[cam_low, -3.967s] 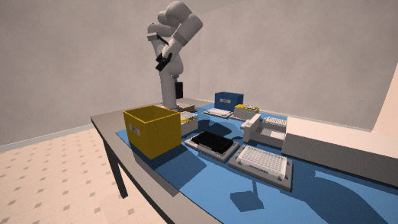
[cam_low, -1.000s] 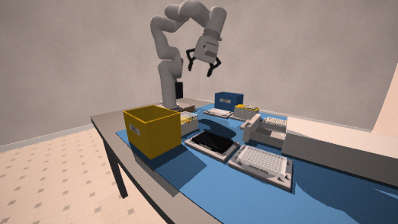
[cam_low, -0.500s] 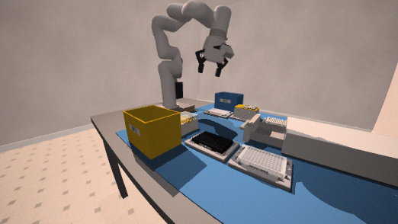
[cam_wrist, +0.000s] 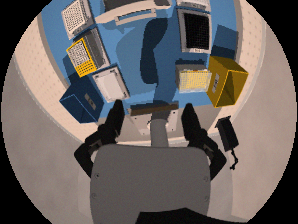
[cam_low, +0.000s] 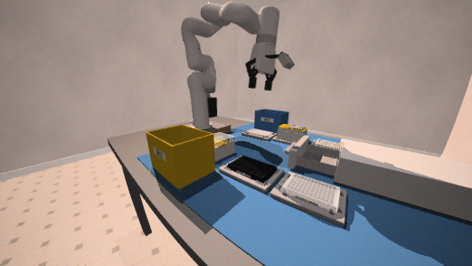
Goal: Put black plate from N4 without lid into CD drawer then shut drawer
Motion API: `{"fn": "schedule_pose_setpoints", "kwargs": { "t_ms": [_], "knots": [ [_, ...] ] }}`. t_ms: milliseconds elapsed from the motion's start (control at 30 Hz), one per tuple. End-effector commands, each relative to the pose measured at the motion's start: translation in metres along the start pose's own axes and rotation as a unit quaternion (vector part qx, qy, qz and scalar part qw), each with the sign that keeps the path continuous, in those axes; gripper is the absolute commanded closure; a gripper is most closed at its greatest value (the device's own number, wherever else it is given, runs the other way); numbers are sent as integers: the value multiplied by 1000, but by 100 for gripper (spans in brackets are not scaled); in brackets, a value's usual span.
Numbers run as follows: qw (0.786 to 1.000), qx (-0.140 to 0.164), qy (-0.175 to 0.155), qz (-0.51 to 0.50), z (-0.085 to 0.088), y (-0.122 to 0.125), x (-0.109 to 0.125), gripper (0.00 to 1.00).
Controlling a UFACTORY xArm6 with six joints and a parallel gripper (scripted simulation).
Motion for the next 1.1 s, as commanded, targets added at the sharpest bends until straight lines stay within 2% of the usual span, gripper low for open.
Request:
{"fn": "schedule_pose_setpoints", "kwargs": {
  "t_ms": [0,200,800,833,1000,1067],
  "knots": [
    [999,-15,15,43,3,-8,-9,0],
    [994,-30,35,98,5,-21,-21,0],
    [994,-30,35,98,5,-22,-22,0],
    [992,-29,35,115,2,-23,-26,79],
    [979,-26,38,197,-16,-27,-43,79],
    [979,-26,38,197,-16,-27,-43,79]
  ]
}}
Point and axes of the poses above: the point where the finger pads meet when closed, its own z axis back along the fingers, its own y axis across the jaws, x = y × z, the point moved 8 cm from there along z, back along the fingers, and after that the axes turned 2 degrees about -z, right-handed, at the moved point
